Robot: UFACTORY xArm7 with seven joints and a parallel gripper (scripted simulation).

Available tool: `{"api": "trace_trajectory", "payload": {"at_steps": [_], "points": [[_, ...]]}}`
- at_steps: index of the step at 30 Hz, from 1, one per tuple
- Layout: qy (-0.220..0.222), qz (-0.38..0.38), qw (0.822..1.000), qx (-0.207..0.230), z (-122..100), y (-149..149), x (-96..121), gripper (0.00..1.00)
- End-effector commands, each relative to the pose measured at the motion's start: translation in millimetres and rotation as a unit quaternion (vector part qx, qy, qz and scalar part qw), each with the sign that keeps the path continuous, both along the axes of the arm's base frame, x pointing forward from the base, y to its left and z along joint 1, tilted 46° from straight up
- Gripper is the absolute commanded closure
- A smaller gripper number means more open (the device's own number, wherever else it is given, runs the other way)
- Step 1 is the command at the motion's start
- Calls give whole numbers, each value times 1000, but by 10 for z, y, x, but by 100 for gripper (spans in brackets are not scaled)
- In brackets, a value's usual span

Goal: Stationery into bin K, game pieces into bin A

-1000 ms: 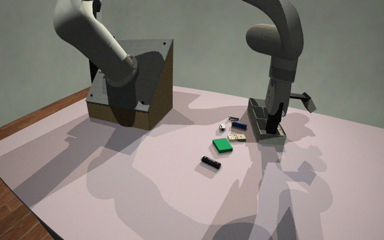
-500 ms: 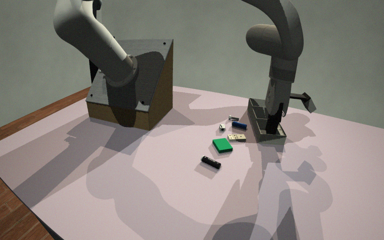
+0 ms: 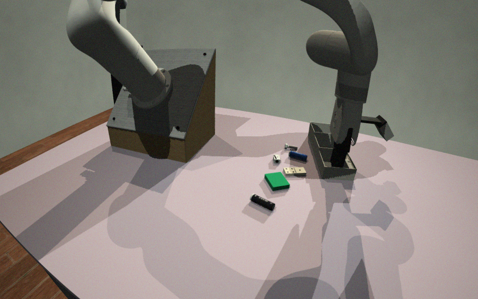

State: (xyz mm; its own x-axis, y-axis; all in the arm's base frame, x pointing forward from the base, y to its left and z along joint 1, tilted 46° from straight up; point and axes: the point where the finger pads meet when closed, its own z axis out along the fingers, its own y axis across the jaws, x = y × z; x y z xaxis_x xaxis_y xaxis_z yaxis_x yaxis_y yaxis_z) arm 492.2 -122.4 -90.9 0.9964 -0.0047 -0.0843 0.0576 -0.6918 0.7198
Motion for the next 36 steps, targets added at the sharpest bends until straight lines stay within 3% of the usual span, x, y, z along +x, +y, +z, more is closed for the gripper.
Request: {"api": "trace_trajectory", "payload": {"at_steps": [1,36], "points": [[-1,2,1000,1,6,21,18,93],[-1,2,1000,1,208,233,35,93]]}}
